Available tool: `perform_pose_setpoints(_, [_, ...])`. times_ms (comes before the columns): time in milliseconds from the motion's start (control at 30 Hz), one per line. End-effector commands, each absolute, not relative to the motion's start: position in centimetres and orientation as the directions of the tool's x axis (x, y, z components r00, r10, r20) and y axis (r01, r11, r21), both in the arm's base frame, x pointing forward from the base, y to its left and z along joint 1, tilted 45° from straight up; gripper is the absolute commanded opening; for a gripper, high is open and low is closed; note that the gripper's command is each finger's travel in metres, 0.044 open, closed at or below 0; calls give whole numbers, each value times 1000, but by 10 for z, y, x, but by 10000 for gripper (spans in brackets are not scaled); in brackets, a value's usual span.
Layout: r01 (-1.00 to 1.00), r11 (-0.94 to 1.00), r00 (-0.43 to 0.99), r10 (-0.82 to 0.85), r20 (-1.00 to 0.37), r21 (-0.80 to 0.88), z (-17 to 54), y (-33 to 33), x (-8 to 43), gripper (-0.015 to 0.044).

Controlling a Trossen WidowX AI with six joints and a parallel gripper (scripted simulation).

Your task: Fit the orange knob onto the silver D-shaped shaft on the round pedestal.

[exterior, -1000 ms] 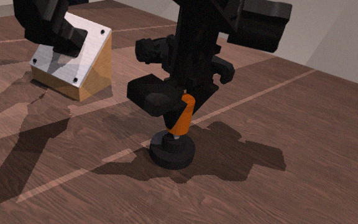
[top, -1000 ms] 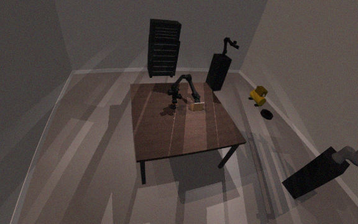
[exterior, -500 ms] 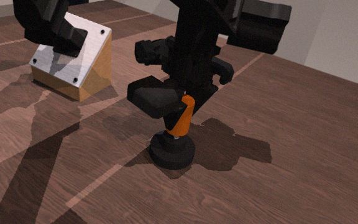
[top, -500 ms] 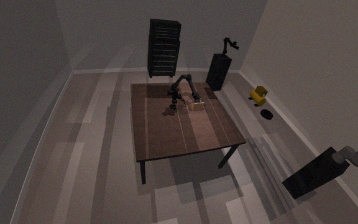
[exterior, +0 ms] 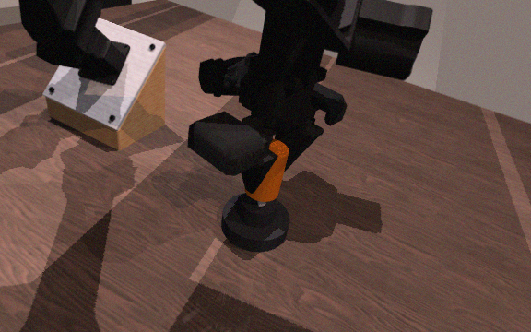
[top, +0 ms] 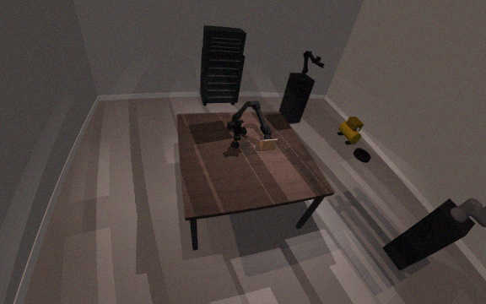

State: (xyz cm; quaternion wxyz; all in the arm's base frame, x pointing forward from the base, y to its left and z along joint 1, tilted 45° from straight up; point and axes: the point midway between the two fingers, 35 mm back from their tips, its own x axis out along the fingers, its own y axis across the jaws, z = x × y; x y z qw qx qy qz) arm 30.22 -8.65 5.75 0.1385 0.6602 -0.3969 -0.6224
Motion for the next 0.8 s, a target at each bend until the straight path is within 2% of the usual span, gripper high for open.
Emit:
perform_pose_setpoints(0, [-353, -645, -87, -699, -710, 678, 60, -84, 303, 0])
perform_pose_setpoints(233, [-162, -693, -87, -699, -710, 702, 58, -84, 303, 0])
perform_pose_setpoints(767, [-151, -695, -87, -699, -710, 703, 57, -88, 303, 0])
